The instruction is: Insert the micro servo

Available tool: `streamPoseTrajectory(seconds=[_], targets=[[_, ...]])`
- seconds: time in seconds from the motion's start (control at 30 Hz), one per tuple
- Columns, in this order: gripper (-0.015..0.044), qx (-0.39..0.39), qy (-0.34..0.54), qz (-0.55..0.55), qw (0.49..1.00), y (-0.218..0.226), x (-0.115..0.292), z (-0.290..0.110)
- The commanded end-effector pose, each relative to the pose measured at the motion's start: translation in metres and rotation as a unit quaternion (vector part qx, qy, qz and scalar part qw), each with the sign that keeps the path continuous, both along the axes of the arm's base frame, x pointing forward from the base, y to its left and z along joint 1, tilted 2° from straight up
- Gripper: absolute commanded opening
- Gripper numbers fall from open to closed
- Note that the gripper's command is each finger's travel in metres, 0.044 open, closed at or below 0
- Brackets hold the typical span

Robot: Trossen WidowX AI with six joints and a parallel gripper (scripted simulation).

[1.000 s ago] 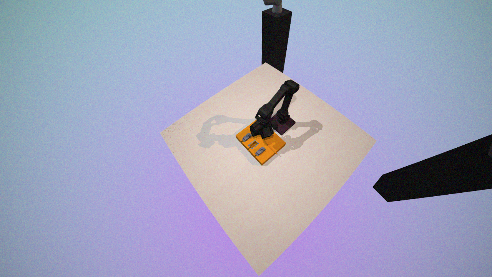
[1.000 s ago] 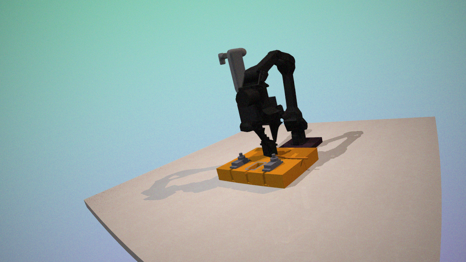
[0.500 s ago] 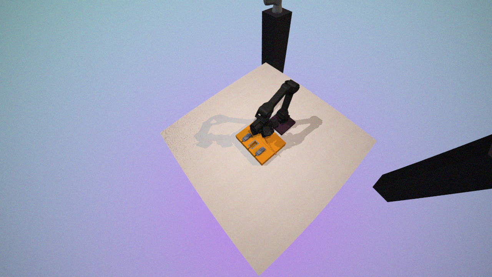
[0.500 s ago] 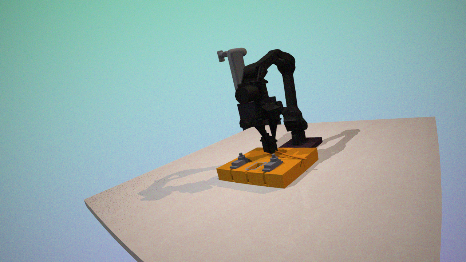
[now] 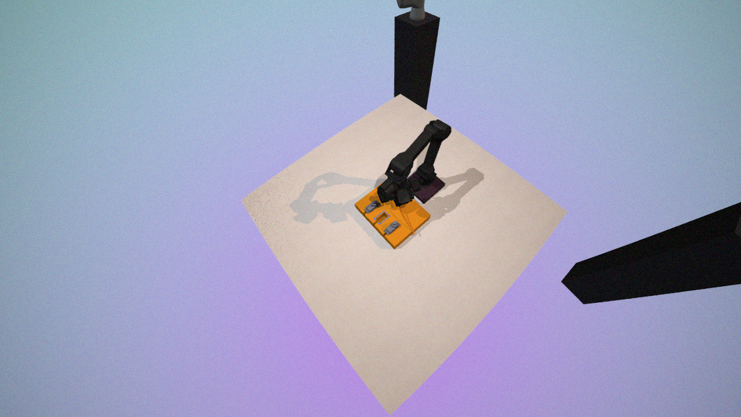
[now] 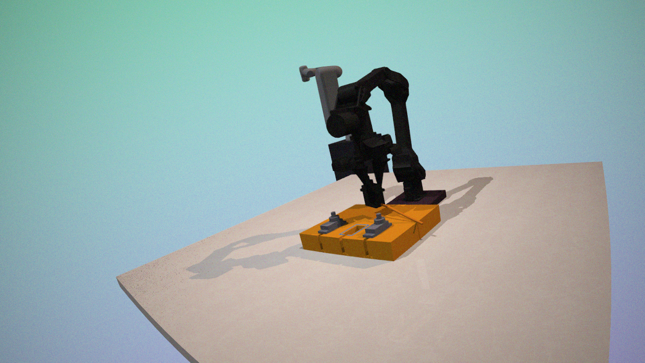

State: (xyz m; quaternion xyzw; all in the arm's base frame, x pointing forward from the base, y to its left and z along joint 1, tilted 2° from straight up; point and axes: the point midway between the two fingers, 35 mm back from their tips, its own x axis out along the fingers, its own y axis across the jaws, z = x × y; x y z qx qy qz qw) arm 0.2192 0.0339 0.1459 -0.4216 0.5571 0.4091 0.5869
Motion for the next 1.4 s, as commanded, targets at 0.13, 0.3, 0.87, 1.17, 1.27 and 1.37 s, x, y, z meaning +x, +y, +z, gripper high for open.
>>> streamPoseTrajectory(seconds=[0.13,0.3,0.87,1.17,1.27,1.37], targets=[[0.0000,-0.002,-0.004,-0.001,1.000,-0.004,0.005,0.002],[0.0000,-0.002,-0.004,-0.010,1.000,-0.008,0.005,0.002],[0.0000,0.011,-0.001,-0.278,0.960,-0.008,0.005,0.002],[0.0000,0.018,0.000,-0.423,0.906,-0.008,0.005,0.002],[0.0000,0.021,0.000,-0.469,0.883,-0.008,0.005,0.002],[0.0000,0.023,0.001,-0.514,0.857,-0.008,0.005,0.002]])
